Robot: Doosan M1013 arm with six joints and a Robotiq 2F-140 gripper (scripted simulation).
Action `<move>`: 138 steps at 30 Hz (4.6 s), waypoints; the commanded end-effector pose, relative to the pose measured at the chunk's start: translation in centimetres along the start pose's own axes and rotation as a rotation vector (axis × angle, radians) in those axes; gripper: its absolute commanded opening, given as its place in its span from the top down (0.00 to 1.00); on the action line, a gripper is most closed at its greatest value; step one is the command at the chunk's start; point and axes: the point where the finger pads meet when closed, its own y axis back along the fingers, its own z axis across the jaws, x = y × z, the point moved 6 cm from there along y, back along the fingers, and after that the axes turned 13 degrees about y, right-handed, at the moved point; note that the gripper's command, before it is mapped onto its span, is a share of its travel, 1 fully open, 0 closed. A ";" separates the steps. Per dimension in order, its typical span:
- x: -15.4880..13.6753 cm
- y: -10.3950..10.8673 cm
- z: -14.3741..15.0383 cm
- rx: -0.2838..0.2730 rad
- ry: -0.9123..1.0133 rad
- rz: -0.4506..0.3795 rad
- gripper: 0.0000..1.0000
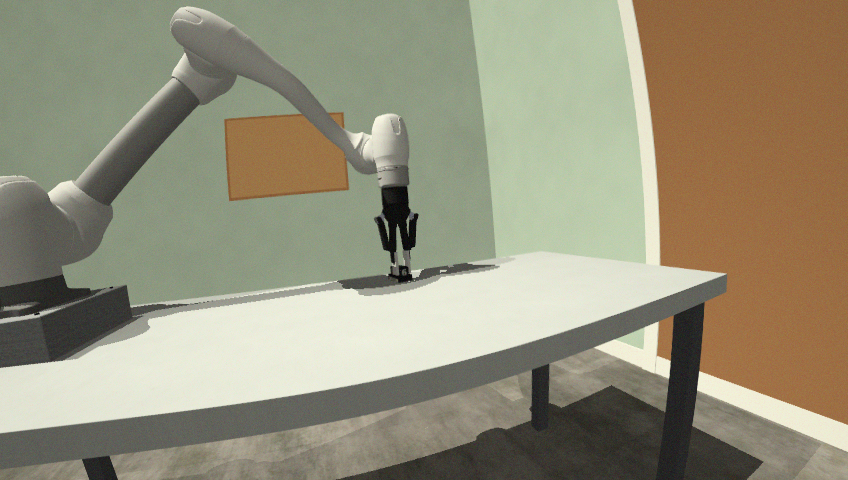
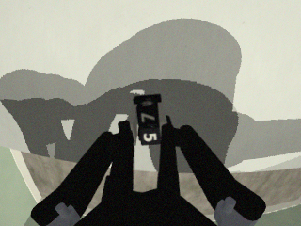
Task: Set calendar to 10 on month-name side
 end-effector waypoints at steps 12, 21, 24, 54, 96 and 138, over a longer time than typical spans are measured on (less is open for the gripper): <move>0.0 0.0 0.0 0.000 0.000 0.000 0.76; 0.0 0.0 0.0 0.000 0.000 0.000 0.76; 0.0 0.0 0.0 0.000 0.000 0.000 0.76; 0.0 0.0 0.0 0.000 0.000 0.000 0.67; 0.0 9.0 0.0 0.000 0.000 0.000 0.65; 0.0 12.6 0.0 0.000 0.000 0.000 0.00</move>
